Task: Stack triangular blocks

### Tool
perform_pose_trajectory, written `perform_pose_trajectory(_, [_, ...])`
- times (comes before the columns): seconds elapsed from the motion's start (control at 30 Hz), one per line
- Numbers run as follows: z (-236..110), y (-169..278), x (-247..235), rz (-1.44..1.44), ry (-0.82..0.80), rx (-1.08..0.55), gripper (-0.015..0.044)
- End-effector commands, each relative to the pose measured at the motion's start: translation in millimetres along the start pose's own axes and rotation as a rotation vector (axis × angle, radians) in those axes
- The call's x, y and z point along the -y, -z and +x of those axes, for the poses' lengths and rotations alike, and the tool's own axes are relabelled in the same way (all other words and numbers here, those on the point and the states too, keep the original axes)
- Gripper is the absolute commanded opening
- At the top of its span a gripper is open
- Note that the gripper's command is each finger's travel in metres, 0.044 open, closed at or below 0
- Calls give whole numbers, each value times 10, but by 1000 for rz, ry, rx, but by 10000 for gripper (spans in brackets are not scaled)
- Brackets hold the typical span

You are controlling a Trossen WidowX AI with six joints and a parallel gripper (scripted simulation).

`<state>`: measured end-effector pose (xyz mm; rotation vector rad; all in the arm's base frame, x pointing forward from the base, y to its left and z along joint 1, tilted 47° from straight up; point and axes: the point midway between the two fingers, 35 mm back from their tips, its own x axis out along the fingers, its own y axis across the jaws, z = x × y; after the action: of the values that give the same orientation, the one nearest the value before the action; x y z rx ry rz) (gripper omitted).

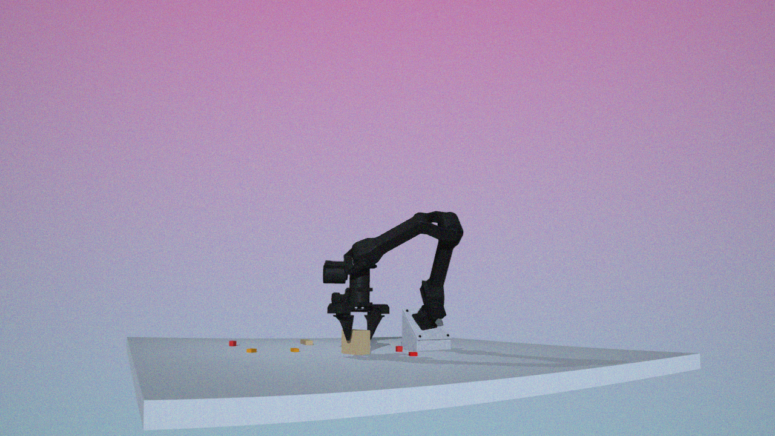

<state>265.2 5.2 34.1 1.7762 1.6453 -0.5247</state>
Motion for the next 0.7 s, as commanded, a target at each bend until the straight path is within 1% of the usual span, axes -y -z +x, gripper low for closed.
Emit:
perform_pose_trajectory(0.0, [0,0,1,0,0,0,440])
perform_pose_trajectory(0.27, [-24,-4,-4,0,0,1,440])
perform_pose_trajectory(0.33, [-184,-26,-29,1,1,7,440])
perform_pose_trajectory(0.53, [-1009,-19,-13,2,3,6,440])
perform_pose_trajectory(0.57, [-1078,-10,-3,1,3,4,440])
perform_pose_trajectory(0.67, [-1100,-6,1,1,3,4,440])
